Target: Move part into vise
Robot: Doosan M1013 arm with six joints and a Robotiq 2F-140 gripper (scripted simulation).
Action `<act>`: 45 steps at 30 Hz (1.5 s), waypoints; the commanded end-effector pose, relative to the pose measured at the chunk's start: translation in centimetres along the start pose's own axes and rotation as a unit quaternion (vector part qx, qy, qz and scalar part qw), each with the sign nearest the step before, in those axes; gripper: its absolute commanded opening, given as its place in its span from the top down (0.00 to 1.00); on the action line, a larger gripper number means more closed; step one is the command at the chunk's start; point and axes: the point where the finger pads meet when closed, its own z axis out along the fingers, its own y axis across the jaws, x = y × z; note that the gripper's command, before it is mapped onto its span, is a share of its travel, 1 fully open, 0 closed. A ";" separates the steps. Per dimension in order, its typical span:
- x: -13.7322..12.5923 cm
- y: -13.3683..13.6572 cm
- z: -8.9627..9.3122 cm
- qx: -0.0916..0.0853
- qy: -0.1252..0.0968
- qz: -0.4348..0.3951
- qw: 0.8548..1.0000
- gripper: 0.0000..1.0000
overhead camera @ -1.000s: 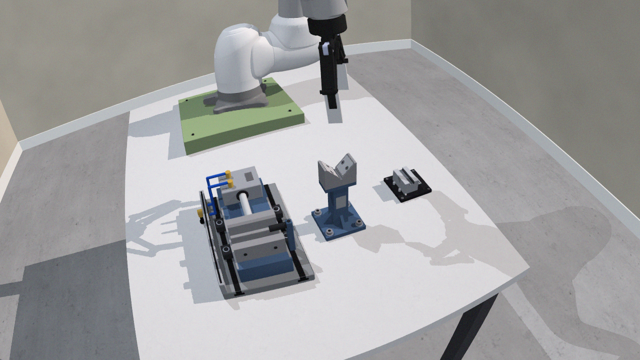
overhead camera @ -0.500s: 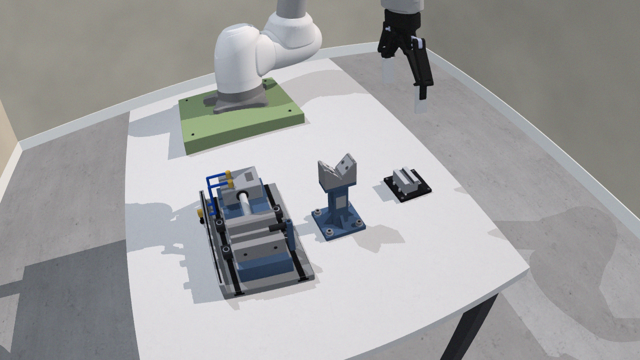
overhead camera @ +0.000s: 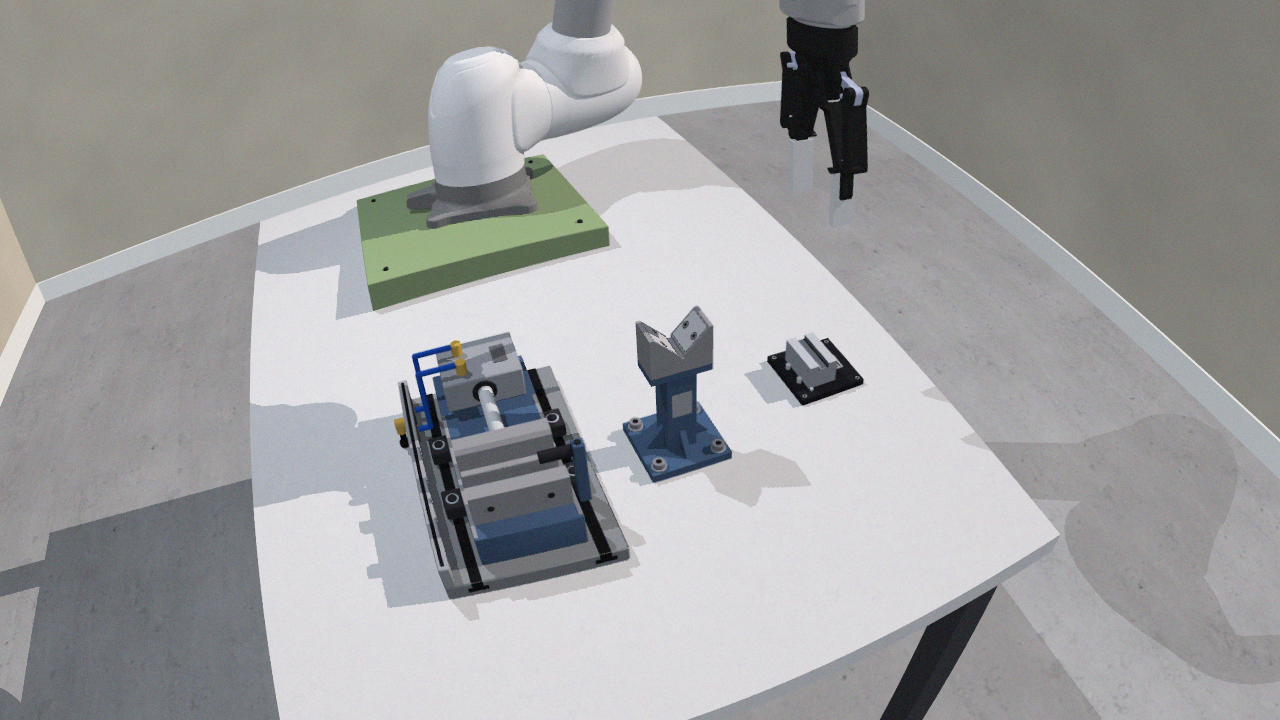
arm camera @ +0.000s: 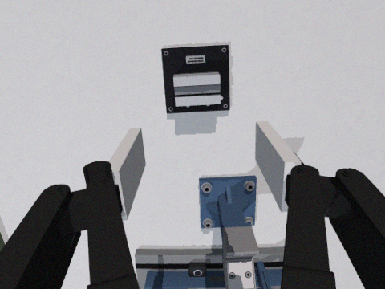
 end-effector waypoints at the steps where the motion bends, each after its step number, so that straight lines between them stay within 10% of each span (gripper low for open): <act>1: 0.0 0.0 0.0 0.000 0.000 0.000 1.000 0.49; 45: 0.0 0.0 0.4 0.000 0.000 -0.001 1.000 0.49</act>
